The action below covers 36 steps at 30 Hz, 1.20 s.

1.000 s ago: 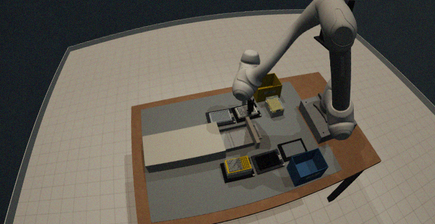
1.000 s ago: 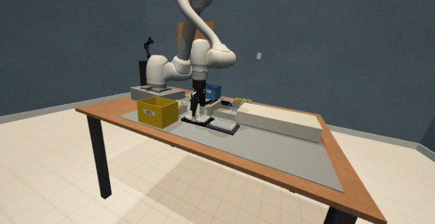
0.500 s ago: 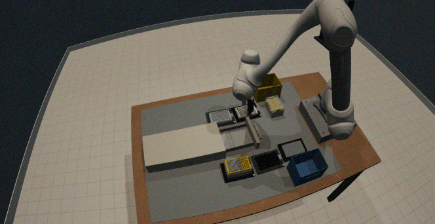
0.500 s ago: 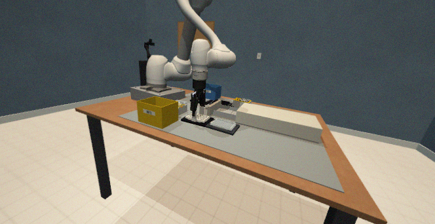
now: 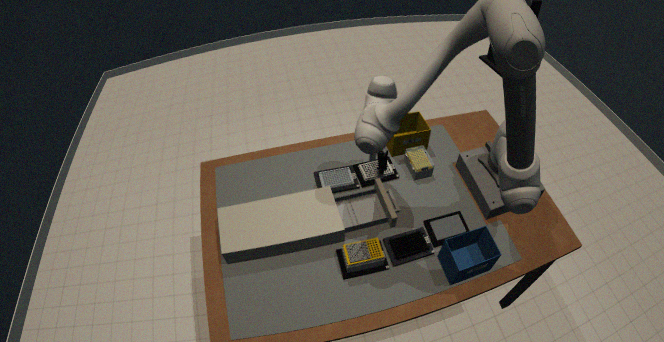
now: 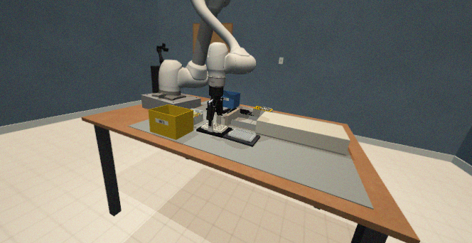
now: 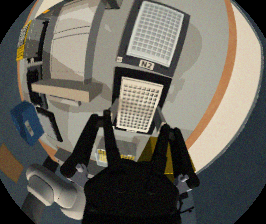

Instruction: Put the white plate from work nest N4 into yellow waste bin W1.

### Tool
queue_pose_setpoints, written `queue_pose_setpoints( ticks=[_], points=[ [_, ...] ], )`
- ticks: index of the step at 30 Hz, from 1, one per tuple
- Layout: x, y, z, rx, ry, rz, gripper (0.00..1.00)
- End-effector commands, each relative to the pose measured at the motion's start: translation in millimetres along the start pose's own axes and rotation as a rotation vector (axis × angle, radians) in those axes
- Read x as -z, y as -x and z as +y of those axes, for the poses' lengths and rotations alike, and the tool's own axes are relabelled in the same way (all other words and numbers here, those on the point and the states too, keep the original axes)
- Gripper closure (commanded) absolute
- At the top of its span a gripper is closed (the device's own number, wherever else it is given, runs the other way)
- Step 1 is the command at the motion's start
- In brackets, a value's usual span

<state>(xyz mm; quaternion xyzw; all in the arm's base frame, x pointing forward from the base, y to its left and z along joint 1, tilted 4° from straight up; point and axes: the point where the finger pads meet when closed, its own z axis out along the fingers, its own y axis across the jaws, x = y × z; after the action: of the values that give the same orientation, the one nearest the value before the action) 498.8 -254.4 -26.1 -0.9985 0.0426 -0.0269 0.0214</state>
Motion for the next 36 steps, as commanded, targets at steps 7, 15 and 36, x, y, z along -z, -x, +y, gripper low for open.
queue_pose_setpoints(
  ticks=[7, 15, 36],
  points=[
    [2.9, 0.0, 0.0, 0.000, 0.000, 0.000, 0.90],
    [4.9, 0.0, 0.0, 0.000, 0.000, 0.000, 0.90],
    [18.2, 0.0, 0.0, 0.000, 0.000, 0.000, 0.90]
  ],
)
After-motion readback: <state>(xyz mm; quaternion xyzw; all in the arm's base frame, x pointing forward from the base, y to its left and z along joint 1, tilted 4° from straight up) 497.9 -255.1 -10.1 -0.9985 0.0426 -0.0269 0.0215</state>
